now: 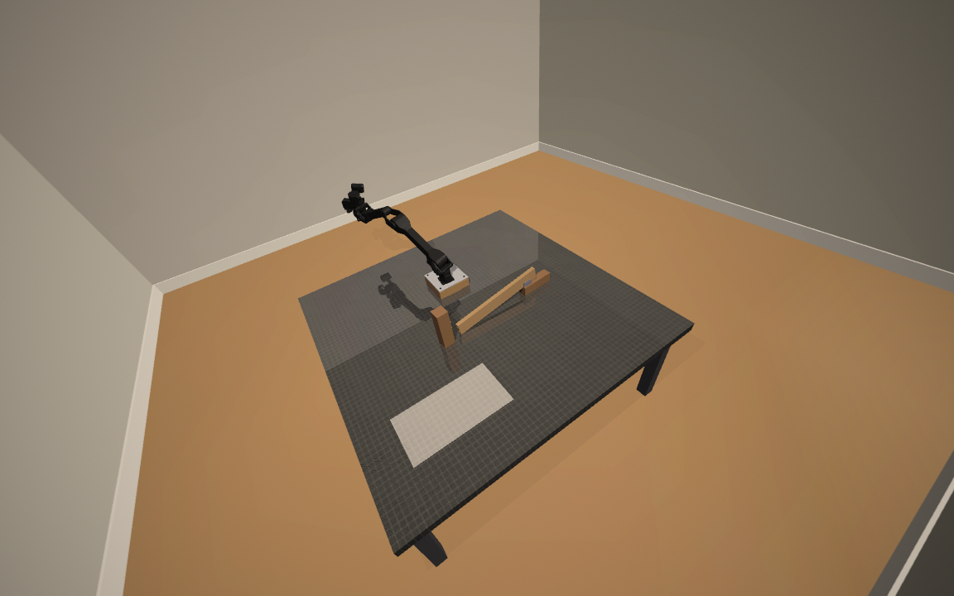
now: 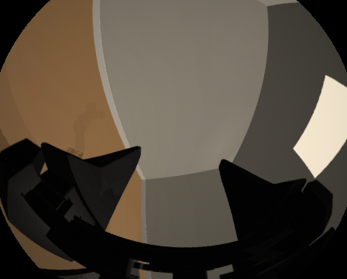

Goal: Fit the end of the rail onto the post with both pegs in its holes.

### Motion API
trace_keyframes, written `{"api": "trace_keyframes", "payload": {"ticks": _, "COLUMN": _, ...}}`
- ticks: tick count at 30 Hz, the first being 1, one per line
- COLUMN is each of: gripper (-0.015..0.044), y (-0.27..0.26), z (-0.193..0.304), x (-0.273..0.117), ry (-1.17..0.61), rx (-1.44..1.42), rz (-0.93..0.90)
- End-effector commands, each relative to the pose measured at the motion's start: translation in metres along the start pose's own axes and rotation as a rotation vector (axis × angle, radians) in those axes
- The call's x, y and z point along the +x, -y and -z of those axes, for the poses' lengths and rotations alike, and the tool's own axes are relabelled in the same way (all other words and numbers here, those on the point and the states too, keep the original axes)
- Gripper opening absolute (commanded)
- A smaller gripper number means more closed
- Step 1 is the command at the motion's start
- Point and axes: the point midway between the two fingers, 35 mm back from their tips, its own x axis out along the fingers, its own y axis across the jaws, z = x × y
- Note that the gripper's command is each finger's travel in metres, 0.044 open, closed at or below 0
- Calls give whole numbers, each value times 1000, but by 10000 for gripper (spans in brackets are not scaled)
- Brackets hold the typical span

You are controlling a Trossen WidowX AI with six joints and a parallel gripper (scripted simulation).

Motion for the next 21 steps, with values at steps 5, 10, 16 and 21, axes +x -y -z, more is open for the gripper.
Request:
{"api": "trace_keyframes", "payload": {"ticks": 5, "gripper": 440, "y": -5, "z": -26, "x": -18, "ry": 55, "rx": -15, "rz": -32}}
{"api": "trace_keyframes", "payload": {"ticks": 10, "gripper": 440, "y": -15, "z": -84, "x": -67, "ry": 188, "rx": -52, "rz": -104}}
{"api": "trace_keyframes", "payload": {"ticks": 16, "gripper": 440, "y": -22, "z": -136, "x": -123, "ry": 326, "rx": -90, "rz": -169}}
{"api": "trace_keyframes", "payload": {"ticks": 21, "gripper": 440, "y": -26, "z": -172, "x": -173, "ry": 439, "rx": -123, "rz": -218}}
